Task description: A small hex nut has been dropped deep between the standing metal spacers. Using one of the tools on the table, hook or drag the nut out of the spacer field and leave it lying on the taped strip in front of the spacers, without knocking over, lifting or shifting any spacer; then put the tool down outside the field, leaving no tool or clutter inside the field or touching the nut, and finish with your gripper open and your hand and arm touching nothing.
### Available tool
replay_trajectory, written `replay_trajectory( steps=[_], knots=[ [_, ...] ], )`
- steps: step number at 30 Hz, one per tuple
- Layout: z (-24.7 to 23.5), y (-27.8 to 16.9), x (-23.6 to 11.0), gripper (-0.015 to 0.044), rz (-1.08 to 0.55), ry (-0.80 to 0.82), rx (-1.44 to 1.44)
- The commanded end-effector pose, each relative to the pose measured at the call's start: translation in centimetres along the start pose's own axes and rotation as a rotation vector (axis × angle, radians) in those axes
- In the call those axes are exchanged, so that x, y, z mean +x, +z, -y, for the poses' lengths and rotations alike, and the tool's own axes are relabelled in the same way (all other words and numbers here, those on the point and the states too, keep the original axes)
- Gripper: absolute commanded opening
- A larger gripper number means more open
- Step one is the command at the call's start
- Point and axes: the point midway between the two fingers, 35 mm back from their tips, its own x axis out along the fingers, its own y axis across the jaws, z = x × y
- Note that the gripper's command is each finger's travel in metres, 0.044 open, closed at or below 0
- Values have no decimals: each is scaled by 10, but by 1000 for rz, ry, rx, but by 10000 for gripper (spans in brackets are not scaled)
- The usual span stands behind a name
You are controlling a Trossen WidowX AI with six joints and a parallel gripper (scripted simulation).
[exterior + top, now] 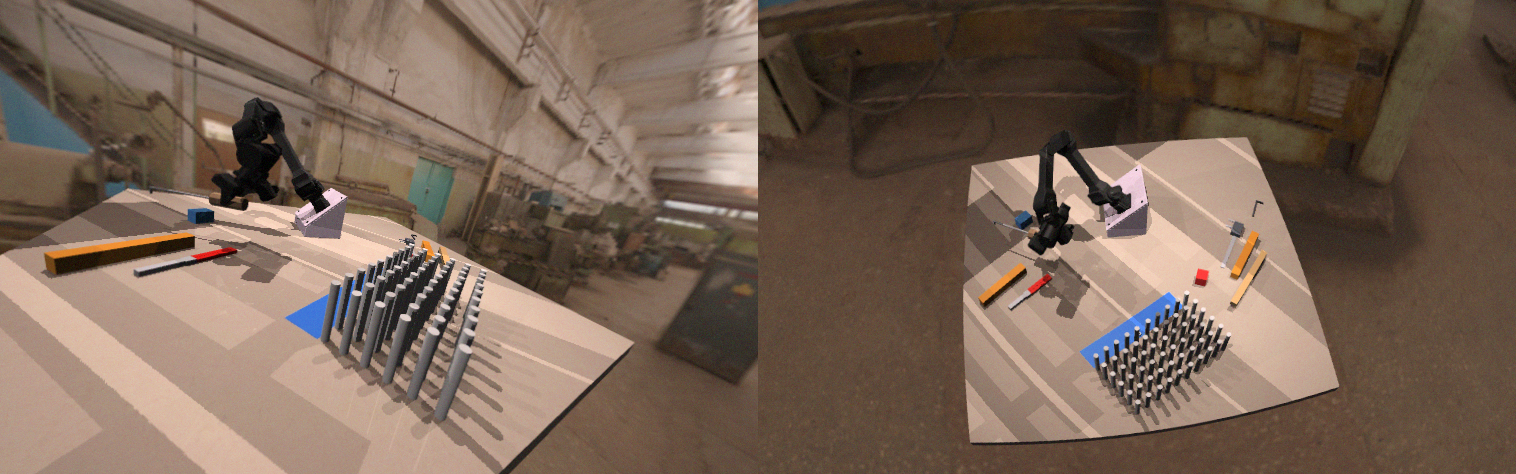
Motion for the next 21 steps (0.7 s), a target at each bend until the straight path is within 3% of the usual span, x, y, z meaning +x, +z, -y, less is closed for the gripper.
replay_trajectory(
  steps=[1, 21],
  knots=[
    [-1, 4, 2, 0, 3, 3, -10],
    [0, 11, 10, 0, 10, 7, -8]
  ],
)
